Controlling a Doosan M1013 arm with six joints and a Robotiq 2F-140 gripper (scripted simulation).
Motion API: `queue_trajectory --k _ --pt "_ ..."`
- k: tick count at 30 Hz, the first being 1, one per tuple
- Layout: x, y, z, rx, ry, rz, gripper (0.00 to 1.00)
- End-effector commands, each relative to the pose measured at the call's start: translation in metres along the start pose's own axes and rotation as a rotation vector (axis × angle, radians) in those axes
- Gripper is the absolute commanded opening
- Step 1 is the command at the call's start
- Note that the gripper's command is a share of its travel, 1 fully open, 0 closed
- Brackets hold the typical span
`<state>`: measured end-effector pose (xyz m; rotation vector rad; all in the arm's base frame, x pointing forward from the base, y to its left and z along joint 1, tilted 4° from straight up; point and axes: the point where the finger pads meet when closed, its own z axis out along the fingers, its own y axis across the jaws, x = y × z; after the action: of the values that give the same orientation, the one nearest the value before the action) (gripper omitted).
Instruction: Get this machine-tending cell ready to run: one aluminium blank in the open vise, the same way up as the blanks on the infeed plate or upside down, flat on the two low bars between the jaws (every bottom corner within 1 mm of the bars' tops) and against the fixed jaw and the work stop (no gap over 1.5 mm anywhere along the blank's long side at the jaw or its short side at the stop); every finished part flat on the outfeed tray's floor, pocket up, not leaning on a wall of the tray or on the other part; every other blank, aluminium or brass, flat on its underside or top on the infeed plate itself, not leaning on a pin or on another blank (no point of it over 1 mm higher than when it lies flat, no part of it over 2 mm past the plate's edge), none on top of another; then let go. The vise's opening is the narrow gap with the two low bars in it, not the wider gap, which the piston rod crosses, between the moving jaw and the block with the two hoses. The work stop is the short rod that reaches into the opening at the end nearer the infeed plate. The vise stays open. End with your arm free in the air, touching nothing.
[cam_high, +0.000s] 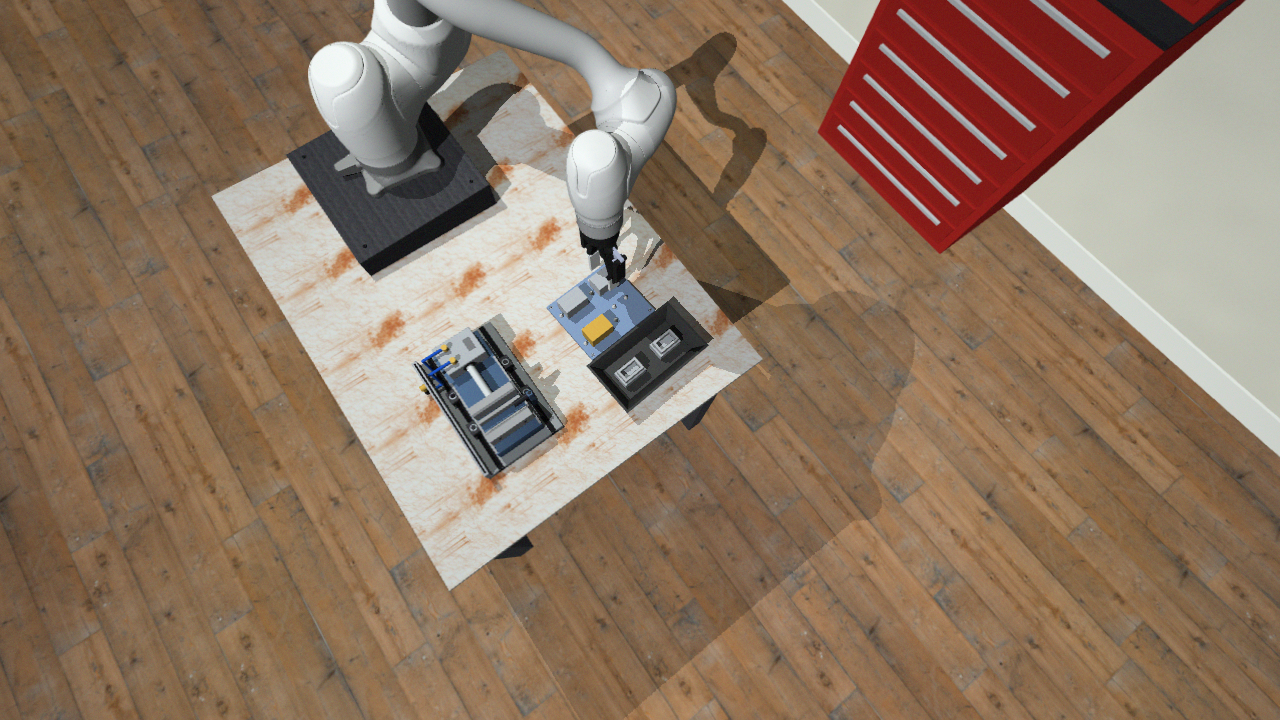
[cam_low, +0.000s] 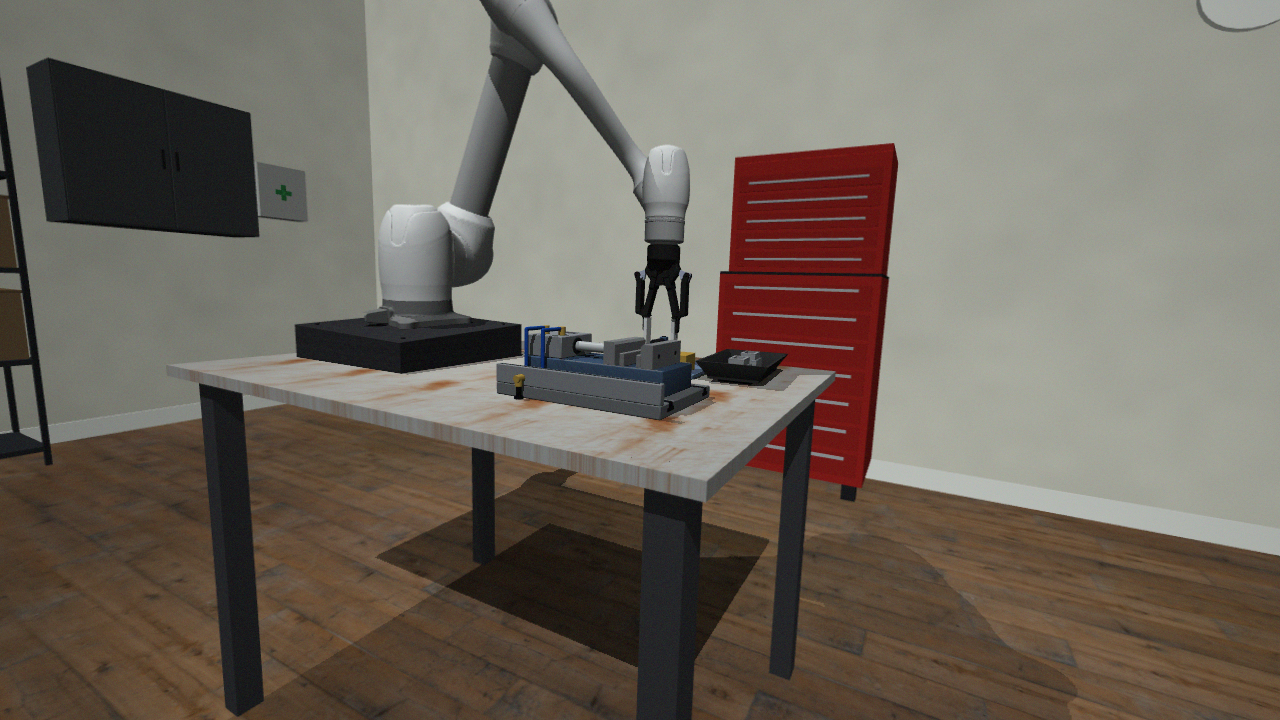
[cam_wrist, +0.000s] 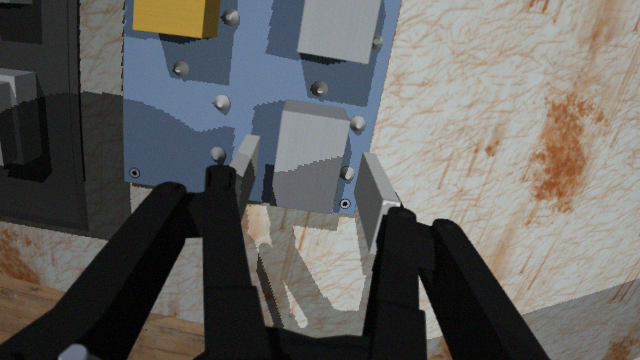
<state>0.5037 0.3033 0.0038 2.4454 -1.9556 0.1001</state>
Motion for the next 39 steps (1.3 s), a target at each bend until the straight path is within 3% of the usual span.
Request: queue_trajectory --k 1,39 --pt "-0.0001 0.0000 0.0013 0.000 0.000 0.000 0.40" --pt "-0.0001 0.0000 0.0101 0.000 0.000 0.000 0.40"
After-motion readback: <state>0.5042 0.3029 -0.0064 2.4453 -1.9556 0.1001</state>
